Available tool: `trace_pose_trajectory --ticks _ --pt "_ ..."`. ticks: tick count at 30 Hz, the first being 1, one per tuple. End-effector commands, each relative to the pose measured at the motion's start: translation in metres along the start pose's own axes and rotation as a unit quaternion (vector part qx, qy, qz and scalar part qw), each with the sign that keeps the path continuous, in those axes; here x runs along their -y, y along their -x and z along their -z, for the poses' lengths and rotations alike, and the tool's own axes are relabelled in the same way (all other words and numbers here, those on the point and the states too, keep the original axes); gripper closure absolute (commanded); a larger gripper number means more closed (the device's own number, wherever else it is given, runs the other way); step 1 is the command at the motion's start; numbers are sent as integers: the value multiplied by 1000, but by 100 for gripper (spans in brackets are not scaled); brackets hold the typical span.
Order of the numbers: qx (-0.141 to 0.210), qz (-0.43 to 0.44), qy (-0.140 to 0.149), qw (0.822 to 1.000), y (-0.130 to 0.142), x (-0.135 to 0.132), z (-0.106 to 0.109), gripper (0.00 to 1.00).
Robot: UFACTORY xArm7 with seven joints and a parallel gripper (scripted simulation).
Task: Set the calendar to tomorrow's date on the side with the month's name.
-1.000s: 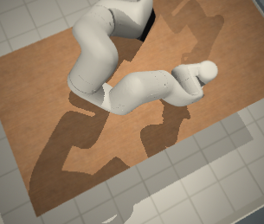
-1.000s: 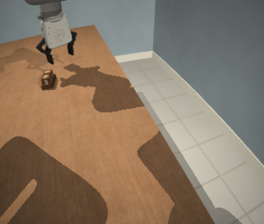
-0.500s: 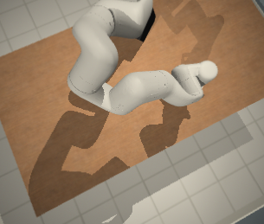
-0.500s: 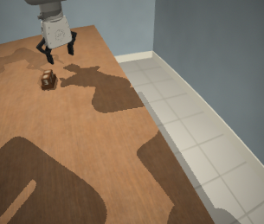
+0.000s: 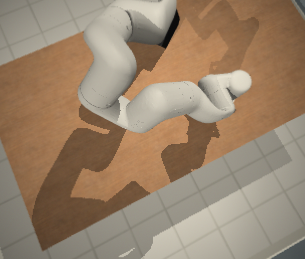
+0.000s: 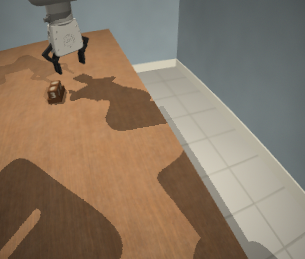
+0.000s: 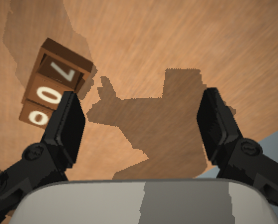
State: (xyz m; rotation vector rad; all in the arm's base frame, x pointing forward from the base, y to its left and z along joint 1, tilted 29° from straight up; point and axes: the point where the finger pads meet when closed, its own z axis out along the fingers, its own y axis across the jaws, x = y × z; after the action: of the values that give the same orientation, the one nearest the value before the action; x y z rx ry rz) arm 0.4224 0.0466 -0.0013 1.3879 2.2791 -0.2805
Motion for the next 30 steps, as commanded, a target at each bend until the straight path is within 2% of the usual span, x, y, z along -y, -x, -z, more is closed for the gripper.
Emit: trace_pose_trajectory --ticks 1,17,25,30 --pt "0 0 2 1000 0 -1 1 0" --pt "0 -1 2 1000 0 -1 1 0" --pt "0 -130 2 992 4 3 1 0" --pt "0 -130 2 992 14 10 1 0"
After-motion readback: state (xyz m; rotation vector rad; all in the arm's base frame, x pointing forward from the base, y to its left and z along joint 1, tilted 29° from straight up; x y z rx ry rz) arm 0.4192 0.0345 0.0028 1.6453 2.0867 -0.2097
